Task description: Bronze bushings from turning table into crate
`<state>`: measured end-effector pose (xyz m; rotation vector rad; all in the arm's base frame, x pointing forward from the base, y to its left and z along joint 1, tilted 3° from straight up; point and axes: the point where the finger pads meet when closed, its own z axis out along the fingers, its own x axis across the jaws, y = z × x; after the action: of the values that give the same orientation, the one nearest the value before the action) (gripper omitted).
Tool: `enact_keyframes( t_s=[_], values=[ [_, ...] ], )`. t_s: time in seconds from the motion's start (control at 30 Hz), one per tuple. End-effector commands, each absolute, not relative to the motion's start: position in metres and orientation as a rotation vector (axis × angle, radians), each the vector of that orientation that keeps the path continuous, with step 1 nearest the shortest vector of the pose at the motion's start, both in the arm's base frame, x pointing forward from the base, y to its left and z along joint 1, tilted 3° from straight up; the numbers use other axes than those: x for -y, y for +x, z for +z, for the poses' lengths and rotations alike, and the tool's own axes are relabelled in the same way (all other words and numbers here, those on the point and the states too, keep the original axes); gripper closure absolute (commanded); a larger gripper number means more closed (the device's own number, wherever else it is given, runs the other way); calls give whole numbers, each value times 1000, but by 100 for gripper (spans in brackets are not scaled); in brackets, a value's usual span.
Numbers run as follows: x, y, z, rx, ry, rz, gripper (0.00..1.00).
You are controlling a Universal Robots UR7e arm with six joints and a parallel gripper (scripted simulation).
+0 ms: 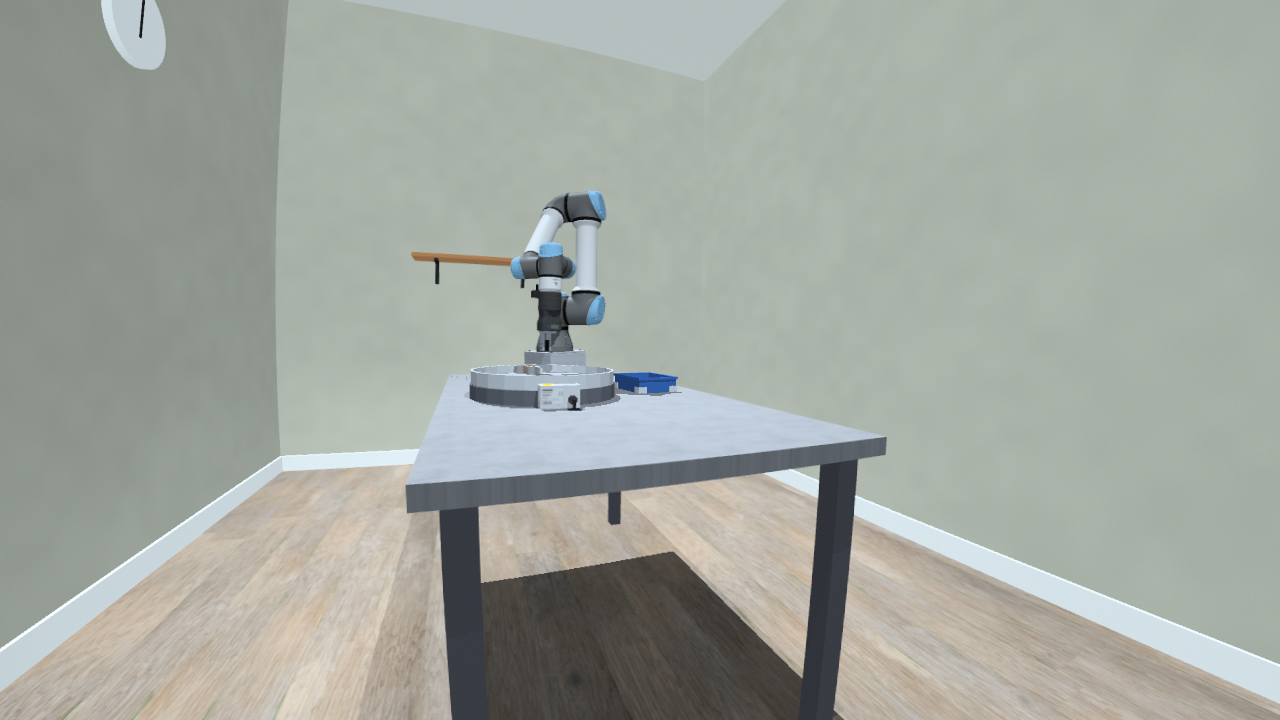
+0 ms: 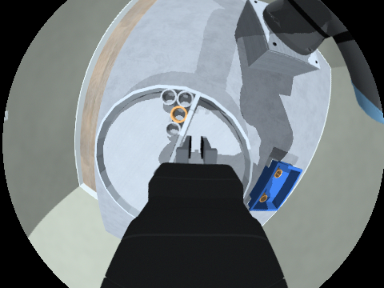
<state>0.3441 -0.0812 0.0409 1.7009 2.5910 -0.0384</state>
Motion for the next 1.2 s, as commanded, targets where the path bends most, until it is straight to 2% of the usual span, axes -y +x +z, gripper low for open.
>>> enact_keyframes(
  t_s=[0.0,0.2,0.37,1.17],
  values=[
    [86,343,41,-2593,1695,-31,60],
    [86,343,41,-2593,1695,-31,60],
    [138,325,42,-2608,1672,-33,60],
    [139,325,27,-2610,1671,-33,60]
  ],
)
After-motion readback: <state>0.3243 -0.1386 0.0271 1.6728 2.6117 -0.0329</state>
